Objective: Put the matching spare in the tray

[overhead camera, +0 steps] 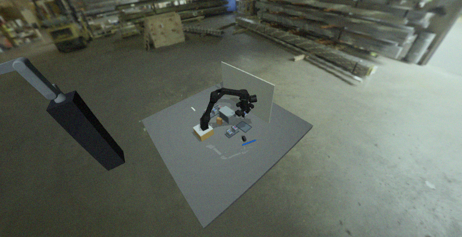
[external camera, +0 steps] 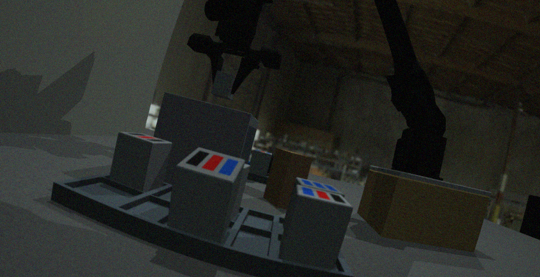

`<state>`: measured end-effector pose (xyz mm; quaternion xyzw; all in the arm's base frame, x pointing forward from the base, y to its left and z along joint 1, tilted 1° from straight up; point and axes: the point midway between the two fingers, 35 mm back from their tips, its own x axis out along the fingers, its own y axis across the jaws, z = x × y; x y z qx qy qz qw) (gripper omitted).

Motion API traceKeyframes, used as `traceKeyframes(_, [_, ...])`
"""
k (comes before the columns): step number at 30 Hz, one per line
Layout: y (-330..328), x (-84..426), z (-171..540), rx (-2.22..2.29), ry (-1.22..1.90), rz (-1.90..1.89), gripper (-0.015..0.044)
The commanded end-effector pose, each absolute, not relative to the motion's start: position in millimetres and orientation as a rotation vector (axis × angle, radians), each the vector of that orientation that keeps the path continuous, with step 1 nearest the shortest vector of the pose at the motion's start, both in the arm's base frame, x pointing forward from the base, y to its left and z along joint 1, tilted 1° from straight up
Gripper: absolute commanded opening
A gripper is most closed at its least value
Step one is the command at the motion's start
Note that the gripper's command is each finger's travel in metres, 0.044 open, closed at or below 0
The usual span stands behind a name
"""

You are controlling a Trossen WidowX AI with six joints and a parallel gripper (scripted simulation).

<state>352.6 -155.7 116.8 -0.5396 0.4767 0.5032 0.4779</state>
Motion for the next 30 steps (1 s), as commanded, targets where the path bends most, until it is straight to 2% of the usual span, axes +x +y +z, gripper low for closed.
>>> traceKeyframes(1, [-155.3,353.2,111.9,-1.316,1.158,1.234,0.0])
traceKeyframes(30, [-157.2,356.9,83.4,-1.316,1.158,1.234,0.0])
